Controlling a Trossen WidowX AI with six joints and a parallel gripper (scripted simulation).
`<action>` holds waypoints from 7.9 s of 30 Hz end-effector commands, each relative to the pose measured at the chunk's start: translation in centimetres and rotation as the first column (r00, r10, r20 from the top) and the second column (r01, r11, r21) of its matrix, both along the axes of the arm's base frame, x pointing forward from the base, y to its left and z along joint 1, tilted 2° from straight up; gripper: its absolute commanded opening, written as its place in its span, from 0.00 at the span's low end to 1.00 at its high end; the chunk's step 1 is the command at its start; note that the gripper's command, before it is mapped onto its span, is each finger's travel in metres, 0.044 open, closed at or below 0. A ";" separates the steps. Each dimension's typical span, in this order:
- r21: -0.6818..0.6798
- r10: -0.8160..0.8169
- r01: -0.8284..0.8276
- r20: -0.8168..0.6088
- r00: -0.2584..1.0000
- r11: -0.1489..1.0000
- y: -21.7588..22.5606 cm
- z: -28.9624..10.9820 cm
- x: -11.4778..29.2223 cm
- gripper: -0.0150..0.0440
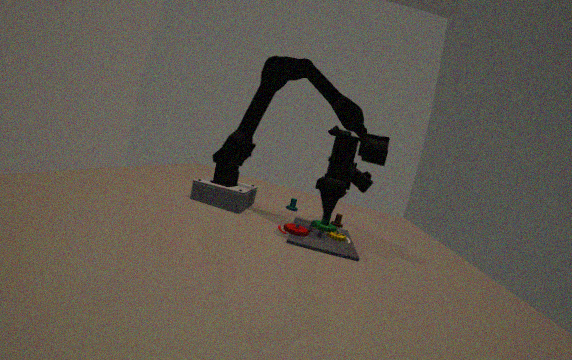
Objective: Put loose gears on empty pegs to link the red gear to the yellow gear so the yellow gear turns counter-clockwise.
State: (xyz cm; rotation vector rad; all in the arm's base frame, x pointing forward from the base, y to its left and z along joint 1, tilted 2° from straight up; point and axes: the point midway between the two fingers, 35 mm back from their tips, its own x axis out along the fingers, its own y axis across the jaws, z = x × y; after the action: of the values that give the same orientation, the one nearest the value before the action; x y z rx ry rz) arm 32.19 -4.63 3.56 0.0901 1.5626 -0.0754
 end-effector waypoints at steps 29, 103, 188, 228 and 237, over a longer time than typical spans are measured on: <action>-0.001 -0.042 0.042 -0.017 0.999 0.999 0.1 -2.2 -0.4 0.25; -0.002 -0.091 0.091 -0.021 0.996 0.996 0.0 1.9 -0.4 0.54; 0.023 -0.090 0.091 -0.035 0.995 0.996 30.7 11.5 -14.5 1.00; 0.023 -0.090 0.091 -0.035 0.995 0.996 30.7 11.5 -14.5 1.00; 0.023 -0.090 0.091 -0.035 0.995 0.996 30.7 11.5 -14.5 1.00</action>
State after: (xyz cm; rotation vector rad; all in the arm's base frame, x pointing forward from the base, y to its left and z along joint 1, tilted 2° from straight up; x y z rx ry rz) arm 17.69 26.07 14.97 0.1733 1.5943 -0.1256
